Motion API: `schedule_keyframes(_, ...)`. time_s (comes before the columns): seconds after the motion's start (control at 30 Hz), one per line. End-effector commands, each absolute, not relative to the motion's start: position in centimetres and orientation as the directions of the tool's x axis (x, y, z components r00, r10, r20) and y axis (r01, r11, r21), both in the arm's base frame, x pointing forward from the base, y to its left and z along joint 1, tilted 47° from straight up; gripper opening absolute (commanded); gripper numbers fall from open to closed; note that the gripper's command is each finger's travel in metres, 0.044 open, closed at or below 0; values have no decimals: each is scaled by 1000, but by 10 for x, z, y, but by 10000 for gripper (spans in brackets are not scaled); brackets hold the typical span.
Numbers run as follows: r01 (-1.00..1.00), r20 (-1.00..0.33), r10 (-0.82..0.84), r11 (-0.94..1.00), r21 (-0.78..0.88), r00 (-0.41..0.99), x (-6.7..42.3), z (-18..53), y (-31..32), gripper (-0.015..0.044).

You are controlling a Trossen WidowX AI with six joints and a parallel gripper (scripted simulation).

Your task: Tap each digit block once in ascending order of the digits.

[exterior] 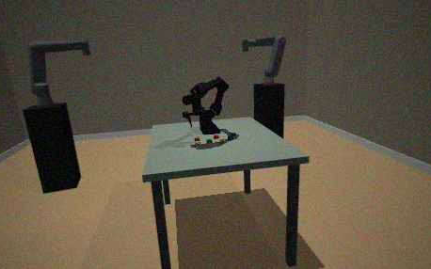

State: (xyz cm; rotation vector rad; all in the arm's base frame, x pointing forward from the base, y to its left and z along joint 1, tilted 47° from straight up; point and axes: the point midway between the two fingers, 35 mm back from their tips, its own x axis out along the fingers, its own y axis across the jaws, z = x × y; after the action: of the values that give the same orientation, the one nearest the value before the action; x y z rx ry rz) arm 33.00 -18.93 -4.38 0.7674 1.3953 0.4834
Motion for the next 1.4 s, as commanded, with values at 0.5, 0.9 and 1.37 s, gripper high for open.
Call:
schedule_keyframes(0.5, 129, -690, 712, 677, 724, 133, 326, -37, -183, 400)
schedule_keyframes(0.9, 131, -687, 714, 675, 726, 131, 293, 3, -135, 400)
schedule_keyframes(1.37, 130, -685, 716, 673, 728, 132, 303, -52, -77, 85)
